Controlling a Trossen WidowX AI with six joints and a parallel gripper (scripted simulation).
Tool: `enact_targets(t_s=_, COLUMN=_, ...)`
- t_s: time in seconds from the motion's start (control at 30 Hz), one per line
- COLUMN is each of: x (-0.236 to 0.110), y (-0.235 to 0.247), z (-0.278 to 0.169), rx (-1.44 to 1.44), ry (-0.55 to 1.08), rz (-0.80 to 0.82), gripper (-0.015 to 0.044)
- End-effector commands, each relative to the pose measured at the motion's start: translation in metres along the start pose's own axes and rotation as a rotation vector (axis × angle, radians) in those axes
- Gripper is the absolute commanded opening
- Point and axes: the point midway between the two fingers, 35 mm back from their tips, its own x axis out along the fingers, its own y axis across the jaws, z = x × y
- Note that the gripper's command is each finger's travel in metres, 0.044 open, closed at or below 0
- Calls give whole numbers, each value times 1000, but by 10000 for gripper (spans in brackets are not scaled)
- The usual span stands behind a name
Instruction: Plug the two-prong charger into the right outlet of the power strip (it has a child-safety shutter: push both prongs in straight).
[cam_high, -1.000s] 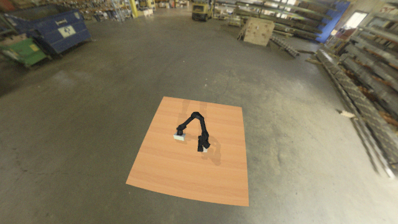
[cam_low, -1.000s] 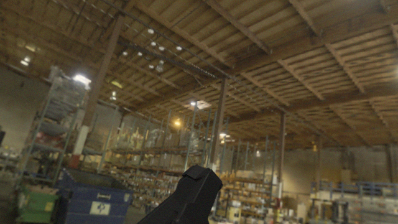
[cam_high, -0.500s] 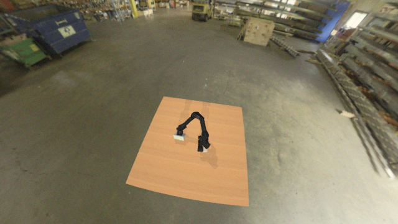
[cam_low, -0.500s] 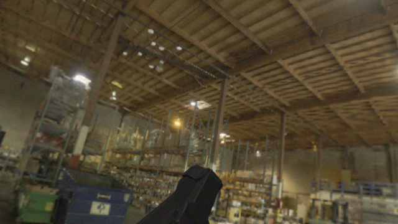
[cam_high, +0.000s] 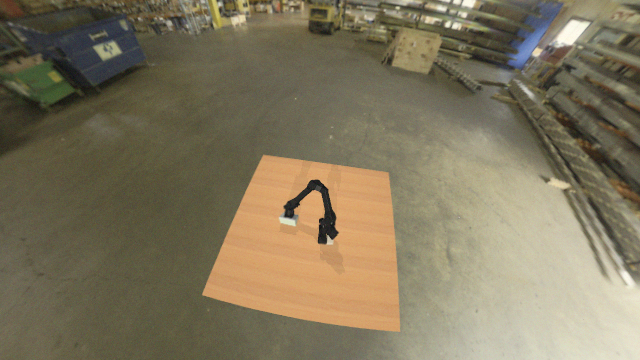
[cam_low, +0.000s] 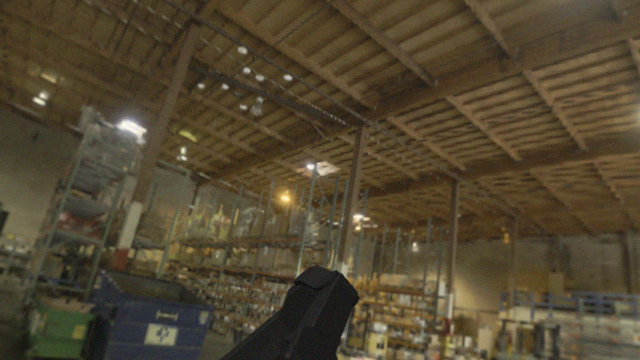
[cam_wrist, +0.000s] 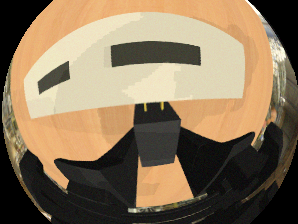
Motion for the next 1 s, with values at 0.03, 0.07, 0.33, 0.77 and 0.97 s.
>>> enact_targets(t_s=0.03, x=0, y=0, z=0, rx=4, ry=-2, rz=3, gripper=0)
enact_targets(t_s=0.07, x=0, y=0, z=0, rx=4, ry=-2, rz=3, gripper=0)
enact_targets(t_s=0.33, x=-1, y=0, z=2, rx=4, ry=-2, rz=3, gripper=0)
enact_targets(t_s=0.77, x=-1, y=0, z=6, rx=4, ry=-2, rz=3, gripper=0)
enact_targets(t_s=0.97, x=-1, y=0, z=8, rx=4, ry=-2, rz=3, gripper=0)
